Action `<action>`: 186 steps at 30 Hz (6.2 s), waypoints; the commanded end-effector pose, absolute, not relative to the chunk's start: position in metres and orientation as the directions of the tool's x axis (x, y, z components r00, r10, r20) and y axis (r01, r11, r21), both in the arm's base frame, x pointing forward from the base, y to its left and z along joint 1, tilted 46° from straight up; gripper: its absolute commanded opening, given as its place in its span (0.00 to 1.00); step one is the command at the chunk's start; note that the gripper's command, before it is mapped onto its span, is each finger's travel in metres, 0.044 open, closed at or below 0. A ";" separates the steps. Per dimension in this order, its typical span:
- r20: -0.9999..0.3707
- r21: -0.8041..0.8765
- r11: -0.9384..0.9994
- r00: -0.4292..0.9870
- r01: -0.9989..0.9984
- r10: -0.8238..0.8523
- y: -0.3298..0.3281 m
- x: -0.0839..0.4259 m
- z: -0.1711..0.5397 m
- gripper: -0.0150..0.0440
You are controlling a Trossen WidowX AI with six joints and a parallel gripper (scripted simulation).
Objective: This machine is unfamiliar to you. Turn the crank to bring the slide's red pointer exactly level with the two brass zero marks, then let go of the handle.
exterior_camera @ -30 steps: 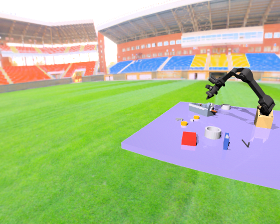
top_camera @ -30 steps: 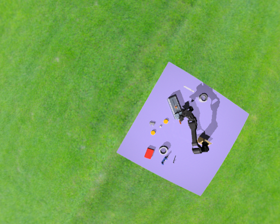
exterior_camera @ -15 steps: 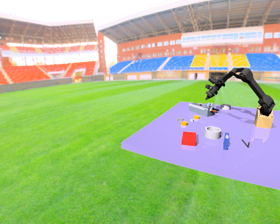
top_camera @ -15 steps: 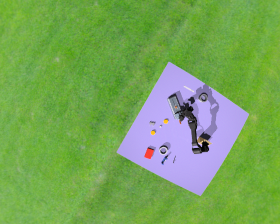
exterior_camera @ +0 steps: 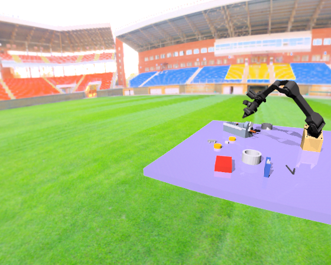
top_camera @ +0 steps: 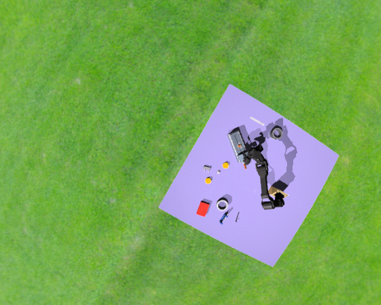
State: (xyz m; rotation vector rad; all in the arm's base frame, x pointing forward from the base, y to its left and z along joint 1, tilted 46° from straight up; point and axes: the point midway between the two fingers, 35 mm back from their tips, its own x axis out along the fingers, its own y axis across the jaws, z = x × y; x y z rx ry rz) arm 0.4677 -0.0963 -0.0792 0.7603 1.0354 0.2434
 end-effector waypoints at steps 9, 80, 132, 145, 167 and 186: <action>-0.685 0.671 0.724 0.510 0.161 0.521 -0.096 0.468 -0.079 0.29; -0.684 0.672 0.723 0.511 0.161 0.521 -0.096 0.468 -0.079 0.25; -0.683 0.672 0.723 0.511 0.161 0.522 -0.096 0.468 -0.079 0.25; -0.683 0.672 0.723 0.511 0.161 0.522 -0.096 0.468 -0.079 0.74; -0.683 0.672 0.723 0.511 0.161 0.522 -0.096 0.468 -0.079 0.33; -0.683 0.673 0.722 0.511 0.160 0.522 -0.096 0.468 -0.079 0.25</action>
